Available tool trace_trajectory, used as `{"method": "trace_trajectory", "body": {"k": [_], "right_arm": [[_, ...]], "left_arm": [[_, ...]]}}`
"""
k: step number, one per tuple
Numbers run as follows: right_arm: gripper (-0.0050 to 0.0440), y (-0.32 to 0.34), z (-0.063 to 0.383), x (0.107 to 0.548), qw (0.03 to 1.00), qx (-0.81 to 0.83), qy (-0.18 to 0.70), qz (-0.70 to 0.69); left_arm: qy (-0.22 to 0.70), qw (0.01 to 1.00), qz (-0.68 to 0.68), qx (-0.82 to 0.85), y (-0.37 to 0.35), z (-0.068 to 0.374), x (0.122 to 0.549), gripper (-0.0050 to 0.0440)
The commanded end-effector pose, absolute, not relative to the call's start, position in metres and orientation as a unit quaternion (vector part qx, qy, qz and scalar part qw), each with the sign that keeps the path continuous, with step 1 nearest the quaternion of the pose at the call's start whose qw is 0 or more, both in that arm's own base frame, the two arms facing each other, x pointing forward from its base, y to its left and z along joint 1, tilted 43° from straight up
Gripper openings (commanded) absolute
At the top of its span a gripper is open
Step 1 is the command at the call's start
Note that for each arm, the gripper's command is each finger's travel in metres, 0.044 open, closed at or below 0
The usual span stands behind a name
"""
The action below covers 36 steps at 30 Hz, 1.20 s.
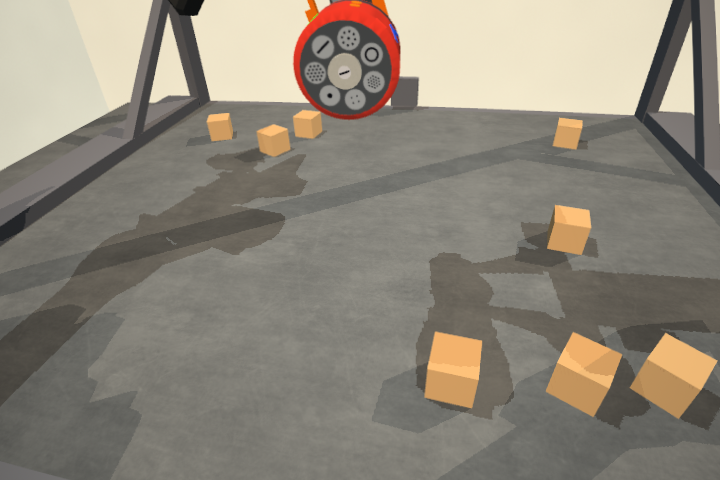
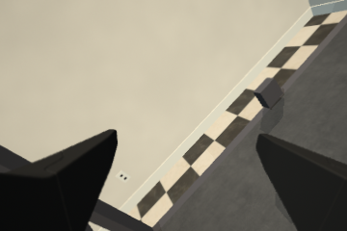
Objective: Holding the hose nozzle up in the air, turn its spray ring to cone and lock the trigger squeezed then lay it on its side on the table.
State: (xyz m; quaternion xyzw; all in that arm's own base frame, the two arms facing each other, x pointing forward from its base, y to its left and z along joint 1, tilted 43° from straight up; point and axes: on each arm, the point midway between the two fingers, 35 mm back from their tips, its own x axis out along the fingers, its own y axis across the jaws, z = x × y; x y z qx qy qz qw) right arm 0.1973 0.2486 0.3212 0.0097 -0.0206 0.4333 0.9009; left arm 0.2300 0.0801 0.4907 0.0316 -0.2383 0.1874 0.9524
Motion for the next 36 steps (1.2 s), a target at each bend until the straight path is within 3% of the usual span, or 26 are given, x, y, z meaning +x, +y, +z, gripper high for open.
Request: {"method": "trace_trajectory", "body": {"k": [1,9,23,36], "right_arm": [[0.0414,0.247,0.328,0.196,0.901,0.013,-0.029,0.433],[0.0414,0.247,0.328,0.196,0.901,0.013,-0.029,0.433],[0.0414,0.180,0.338,0.260,0.933,-0.133,-0.160,0.294],[0.0414,0.114,0.348,0.291,0.922,-0.269,-0.230,0.158]], "left_arm": [[-0.264,0.946,0.188,0.033,0.076,0.506,0.215,0.0170],[-0.264,0.946,0.188,0.033,0.076,0.506,0.215,0.0170],[-0.264,0.946,0.188,0.033,0.076,0.506,0.215,0.0170],[-0.264,0.946,0.188,0.033,0.076,0.506,0.215,0.0170]]}}
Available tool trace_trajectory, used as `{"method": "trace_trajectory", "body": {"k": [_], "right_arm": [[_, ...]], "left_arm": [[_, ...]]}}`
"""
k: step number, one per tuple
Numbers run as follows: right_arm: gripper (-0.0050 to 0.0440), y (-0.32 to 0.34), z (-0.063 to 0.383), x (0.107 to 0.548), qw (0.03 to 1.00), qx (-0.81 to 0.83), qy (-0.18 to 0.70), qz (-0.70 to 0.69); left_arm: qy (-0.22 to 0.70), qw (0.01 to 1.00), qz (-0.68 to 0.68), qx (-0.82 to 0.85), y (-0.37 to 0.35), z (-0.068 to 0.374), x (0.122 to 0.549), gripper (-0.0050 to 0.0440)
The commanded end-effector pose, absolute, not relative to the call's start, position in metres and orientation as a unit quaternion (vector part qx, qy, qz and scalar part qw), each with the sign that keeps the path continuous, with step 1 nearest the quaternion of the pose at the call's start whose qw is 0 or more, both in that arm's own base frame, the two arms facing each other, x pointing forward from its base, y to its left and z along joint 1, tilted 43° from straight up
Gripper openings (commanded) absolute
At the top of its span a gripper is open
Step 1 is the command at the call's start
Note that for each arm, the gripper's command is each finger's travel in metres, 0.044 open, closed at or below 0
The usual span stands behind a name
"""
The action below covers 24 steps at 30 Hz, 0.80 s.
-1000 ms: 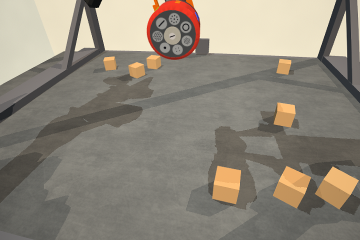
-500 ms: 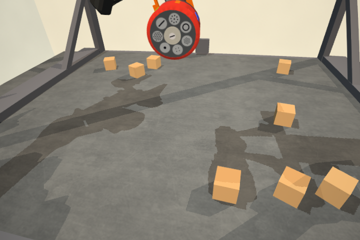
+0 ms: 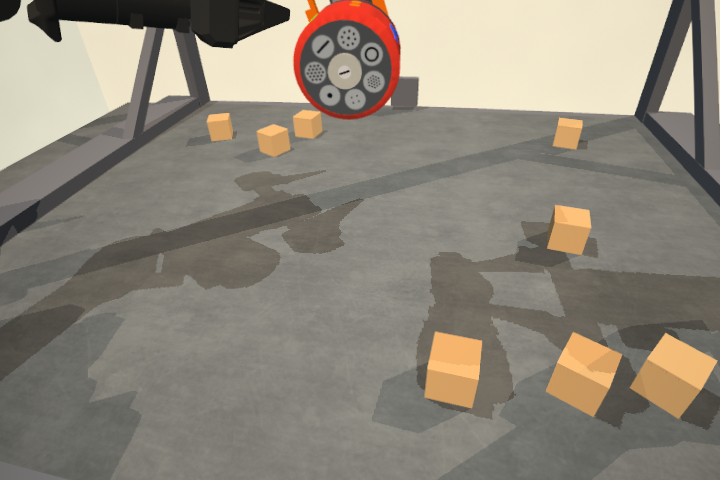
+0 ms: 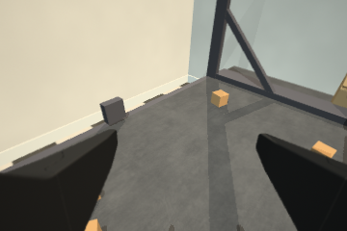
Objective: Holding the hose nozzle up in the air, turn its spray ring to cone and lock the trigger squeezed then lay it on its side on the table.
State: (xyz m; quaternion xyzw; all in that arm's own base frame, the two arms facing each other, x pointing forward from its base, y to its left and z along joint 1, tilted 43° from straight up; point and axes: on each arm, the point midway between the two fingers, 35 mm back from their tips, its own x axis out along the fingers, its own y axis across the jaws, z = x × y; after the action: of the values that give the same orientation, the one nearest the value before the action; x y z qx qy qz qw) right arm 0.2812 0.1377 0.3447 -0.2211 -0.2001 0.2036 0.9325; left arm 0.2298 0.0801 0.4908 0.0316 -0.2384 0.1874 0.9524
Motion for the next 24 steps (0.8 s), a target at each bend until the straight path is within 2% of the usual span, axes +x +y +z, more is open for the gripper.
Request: {"method": "trace_trajectory", "body": {"k": [1,10,24], "right_arm": [[0.0414,0.107,0.349,0.292,0.919,-0.282,-0.235,0.144],[0.0414,0.061,0.357,0.298,0.887,-0.377,-0.262,0.046],[0.0414,-0.019,0.366,0.285,0.779,-0.554,-0.263,-0.130]], "left_arm": [[-0.264,0.946,0.188,0.033,0.076,0.506,0.215,0.0170],[-0.264,0.946,0.188,0.033,0.076,0.506,0.215,0.0170],[-0.264,0.946,0.188,0.033,0.076,0.506,0.215,0.0170]]}}
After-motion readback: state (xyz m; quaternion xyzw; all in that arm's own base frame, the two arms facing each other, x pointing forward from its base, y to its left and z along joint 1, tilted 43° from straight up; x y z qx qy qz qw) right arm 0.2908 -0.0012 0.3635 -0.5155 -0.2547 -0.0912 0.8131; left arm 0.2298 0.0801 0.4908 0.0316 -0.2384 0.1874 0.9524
